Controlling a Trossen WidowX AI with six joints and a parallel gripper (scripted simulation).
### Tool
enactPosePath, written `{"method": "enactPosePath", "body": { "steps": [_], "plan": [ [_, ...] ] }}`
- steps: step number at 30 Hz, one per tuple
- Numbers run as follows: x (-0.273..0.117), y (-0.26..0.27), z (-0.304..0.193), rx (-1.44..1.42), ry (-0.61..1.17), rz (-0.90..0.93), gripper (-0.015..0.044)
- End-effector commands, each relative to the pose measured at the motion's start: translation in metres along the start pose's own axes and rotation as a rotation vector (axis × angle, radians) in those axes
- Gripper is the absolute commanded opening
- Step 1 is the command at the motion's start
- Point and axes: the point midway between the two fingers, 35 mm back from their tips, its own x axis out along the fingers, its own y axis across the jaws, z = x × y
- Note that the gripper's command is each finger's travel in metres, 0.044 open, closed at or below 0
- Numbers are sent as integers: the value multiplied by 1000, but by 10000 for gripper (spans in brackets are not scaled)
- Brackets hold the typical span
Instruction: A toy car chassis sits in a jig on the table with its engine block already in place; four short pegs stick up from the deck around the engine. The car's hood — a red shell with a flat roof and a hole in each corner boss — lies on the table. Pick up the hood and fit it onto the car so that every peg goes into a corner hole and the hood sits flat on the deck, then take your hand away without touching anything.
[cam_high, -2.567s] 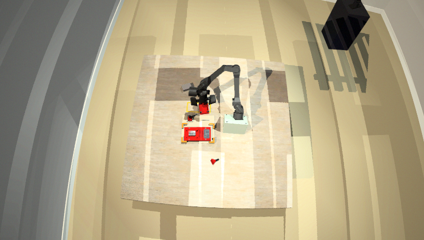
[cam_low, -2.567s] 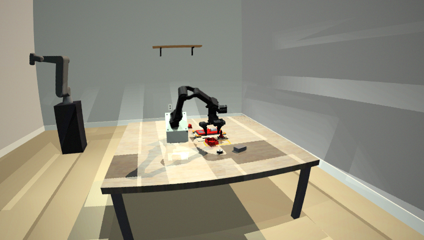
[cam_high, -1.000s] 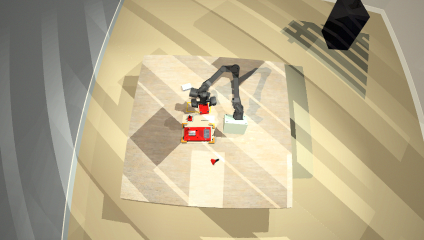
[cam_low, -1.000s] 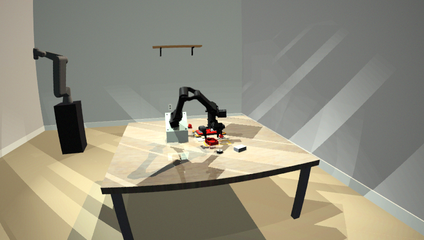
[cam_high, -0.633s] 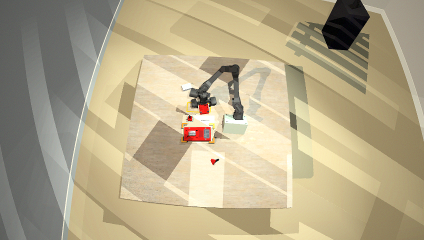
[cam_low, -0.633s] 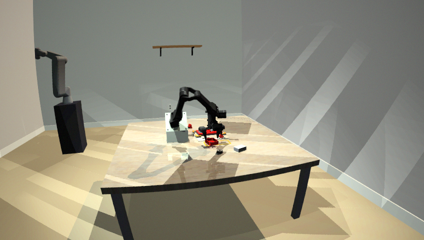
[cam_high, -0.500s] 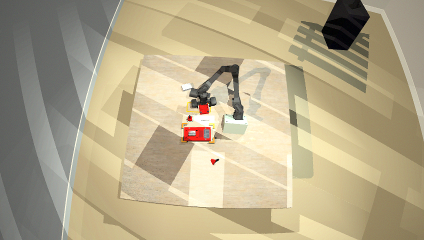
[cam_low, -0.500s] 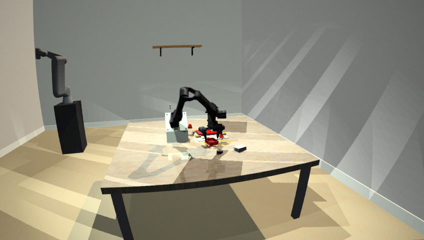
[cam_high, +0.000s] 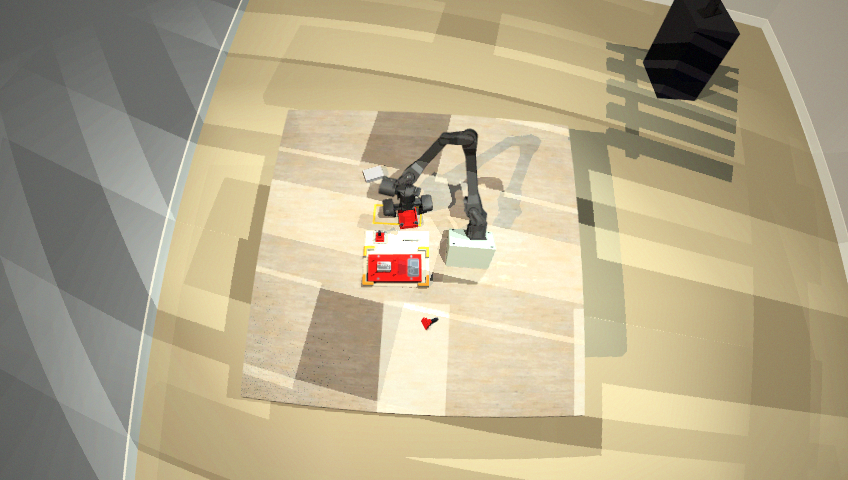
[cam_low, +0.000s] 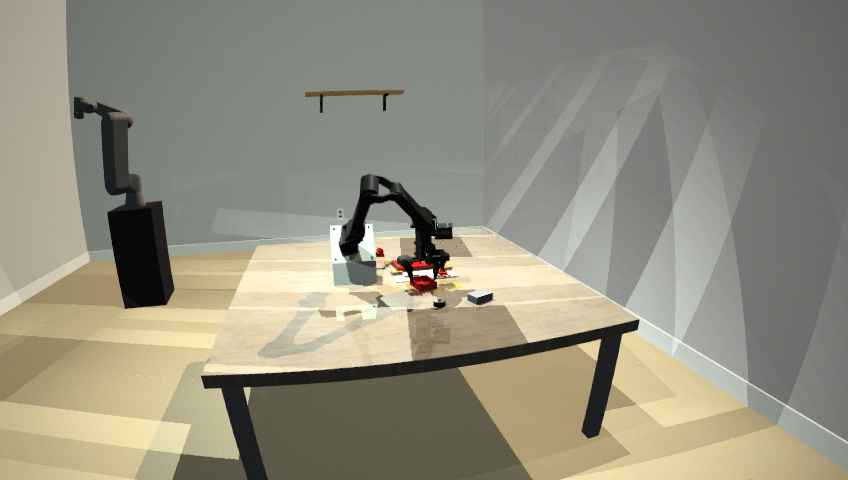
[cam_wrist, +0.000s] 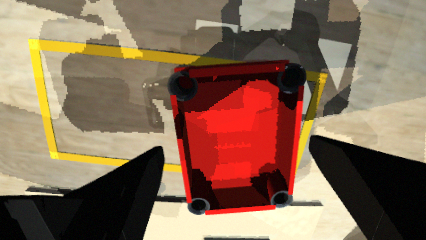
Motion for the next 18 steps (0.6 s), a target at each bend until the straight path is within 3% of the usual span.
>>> {"method": "enactPosePath", "body": {
  "steps": [1, 10, 14, 18],
  "plan": [
    [2, -1, -1, -8, 0, -1, 440],
    [7, -1, -1, -8, -1, -1, 440],
    [5, 0, 0, 0, -2, -1, 335],
    [5, 0, 0, 0, -2, -1, 308]
  ]
}}
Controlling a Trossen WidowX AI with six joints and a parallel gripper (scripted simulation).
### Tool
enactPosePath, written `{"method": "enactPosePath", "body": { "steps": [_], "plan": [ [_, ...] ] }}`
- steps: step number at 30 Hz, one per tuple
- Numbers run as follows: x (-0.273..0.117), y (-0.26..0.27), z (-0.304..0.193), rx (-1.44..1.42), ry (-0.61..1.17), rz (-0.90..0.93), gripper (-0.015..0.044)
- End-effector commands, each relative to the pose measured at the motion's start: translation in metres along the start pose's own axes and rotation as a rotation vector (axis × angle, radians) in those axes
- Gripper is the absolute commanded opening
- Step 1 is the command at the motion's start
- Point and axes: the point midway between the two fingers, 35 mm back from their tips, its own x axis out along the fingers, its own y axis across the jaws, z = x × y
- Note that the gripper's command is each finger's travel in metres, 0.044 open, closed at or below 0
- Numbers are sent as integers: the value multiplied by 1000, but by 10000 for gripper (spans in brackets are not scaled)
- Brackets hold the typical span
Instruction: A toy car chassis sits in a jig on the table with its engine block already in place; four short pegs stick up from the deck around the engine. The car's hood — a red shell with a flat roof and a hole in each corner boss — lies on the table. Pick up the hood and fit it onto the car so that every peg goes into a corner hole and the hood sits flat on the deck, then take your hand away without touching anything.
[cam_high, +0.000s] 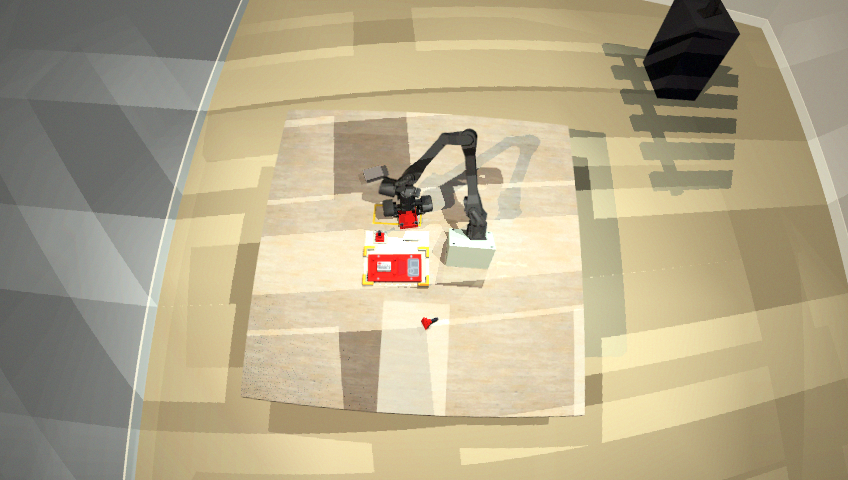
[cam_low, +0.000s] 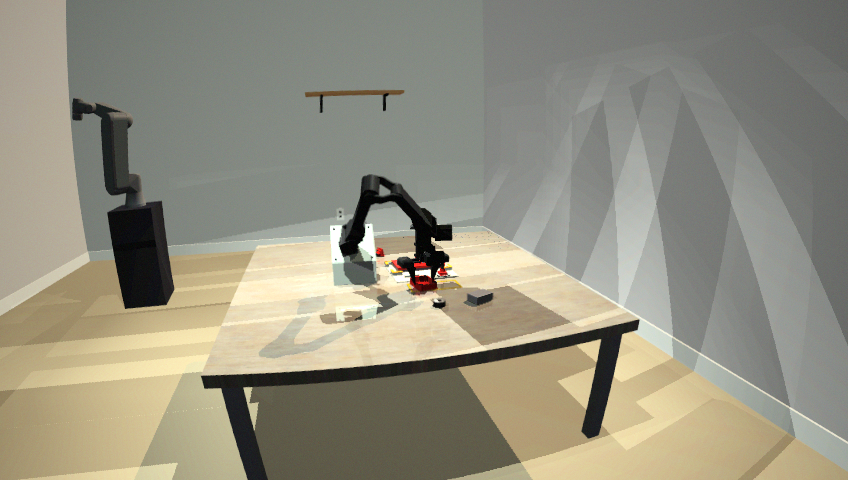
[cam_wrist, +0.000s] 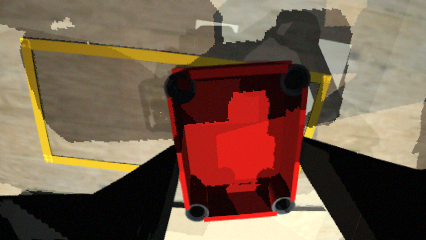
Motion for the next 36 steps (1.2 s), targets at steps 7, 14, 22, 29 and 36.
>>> {"method": "enactPosePath", "body": {
  "steps": [7, 14, 22, 29, 36],
  "plan": [
    [0, 0, 0, 0, 0, 0, 222],
    [-7, 0, 0, 0, 0, 0, 39],
    [-24, 0, 0, 0, 1, 1, 0],
    [-42, 0, 0, 0, 2, 1, 0],
    [-61, 0, 0, 0, 2, 1, 0]
  ]
}}
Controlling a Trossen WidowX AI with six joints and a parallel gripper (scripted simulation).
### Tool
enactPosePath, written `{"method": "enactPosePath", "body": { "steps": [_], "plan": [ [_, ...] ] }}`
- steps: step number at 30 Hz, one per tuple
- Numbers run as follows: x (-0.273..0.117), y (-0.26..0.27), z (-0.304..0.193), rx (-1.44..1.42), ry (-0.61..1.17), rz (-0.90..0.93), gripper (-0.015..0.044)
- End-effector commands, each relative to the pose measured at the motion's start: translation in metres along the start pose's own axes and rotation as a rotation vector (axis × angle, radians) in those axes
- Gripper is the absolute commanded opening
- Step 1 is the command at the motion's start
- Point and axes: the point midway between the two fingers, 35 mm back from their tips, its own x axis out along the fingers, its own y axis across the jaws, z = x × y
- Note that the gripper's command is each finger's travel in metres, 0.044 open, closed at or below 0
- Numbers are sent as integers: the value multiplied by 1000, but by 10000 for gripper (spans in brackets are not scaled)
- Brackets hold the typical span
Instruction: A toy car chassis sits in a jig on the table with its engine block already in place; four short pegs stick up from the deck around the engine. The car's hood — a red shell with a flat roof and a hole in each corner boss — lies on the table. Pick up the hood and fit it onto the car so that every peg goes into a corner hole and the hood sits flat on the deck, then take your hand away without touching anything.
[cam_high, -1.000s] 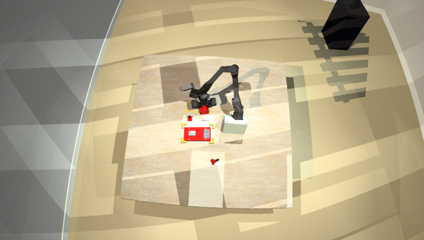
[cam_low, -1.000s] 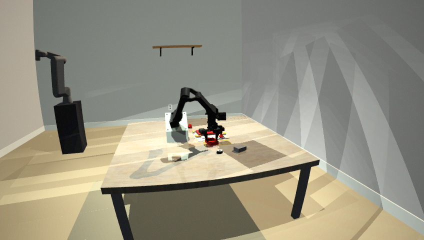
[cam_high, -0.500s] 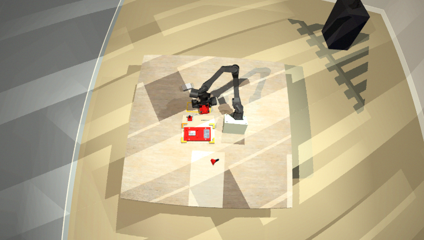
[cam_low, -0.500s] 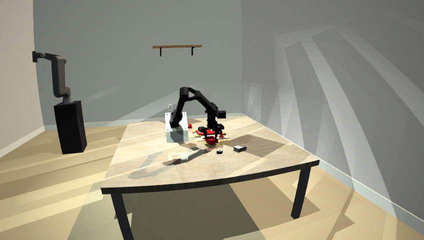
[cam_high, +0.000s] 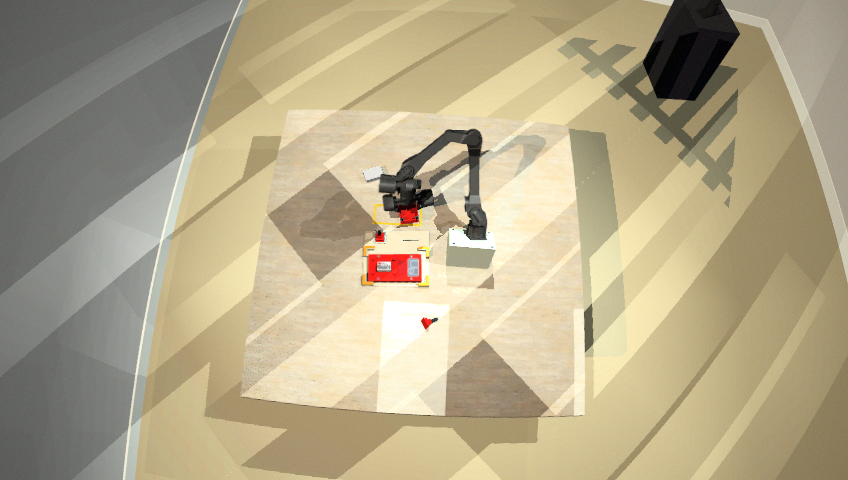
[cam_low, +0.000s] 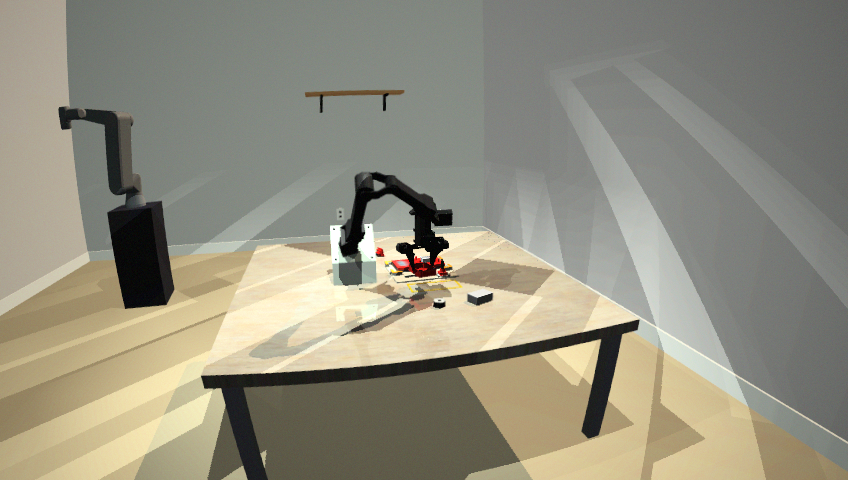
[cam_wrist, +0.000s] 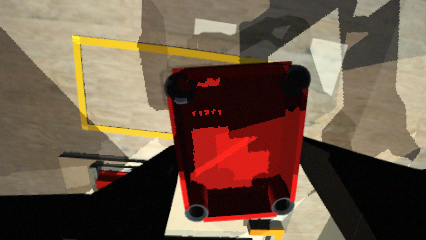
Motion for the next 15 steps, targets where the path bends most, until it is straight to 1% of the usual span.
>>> {"method": "enactPosePath", "body": {
  "steps": [1, 15],
  "plan": [
    [-12, 2, 3, 11, -7, 6, 0],
    [-32, 2, 2, 11, -6, 6, 0]
  ]
}}
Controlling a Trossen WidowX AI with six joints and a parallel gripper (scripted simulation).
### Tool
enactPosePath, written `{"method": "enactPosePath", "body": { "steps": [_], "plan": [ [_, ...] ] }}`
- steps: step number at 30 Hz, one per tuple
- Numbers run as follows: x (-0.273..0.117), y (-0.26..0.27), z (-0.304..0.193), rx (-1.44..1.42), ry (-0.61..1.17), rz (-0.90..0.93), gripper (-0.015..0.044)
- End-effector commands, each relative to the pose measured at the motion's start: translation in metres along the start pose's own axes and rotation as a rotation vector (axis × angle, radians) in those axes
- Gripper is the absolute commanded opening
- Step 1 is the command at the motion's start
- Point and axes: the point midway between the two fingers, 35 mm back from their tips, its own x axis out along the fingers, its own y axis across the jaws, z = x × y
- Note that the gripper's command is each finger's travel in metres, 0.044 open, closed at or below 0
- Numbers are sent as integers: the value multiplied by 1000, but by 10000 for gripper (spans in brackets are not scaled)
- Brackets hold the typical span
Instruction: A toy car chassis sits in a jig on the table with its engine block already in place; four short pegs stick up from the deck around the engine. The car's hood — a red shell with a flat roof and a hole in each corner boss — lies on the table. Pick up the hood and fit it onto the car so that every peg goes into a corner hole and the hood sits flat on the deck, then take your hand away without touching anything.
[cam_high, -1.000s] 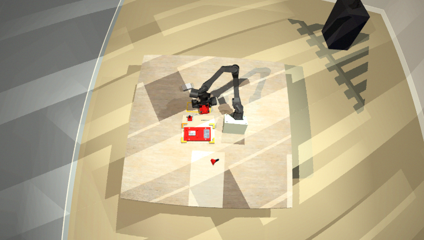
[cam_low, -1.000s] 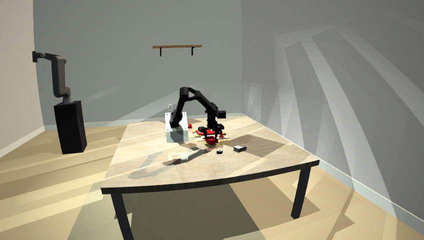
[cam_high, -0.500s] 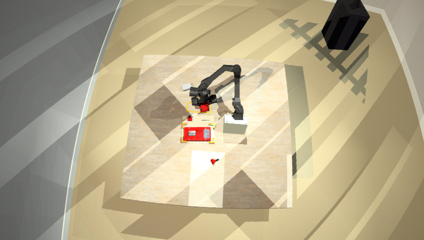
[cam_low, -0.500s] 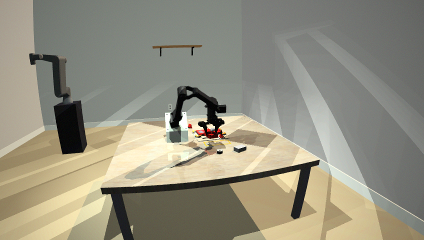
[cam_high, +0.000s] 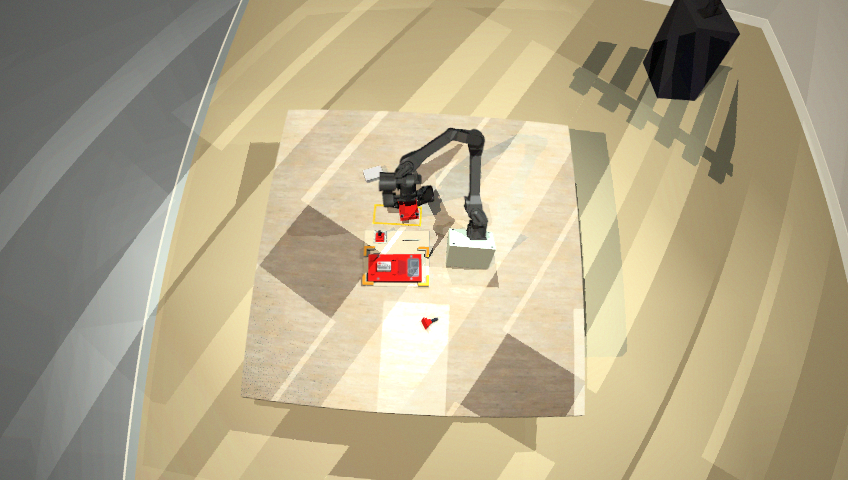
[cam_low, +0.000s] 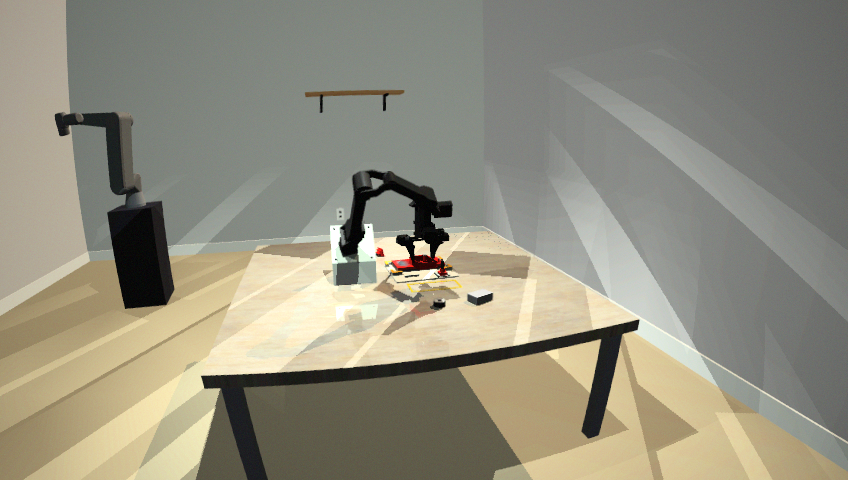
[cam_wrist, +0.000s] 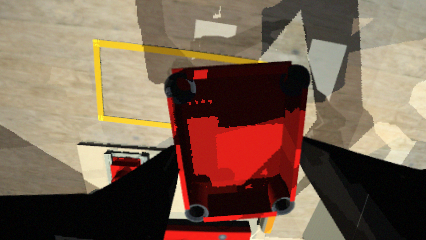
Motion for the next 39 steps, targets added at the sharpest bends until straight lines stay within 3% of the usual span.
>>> {"method": "enactPosePath", "body": {
  "steps": [1, 39],
  "plan": [
    [0, 0, 0, -3, 0, 0, 0],
    [-1, 7, 5, -723, -3, 2, 0]
  ]
}}
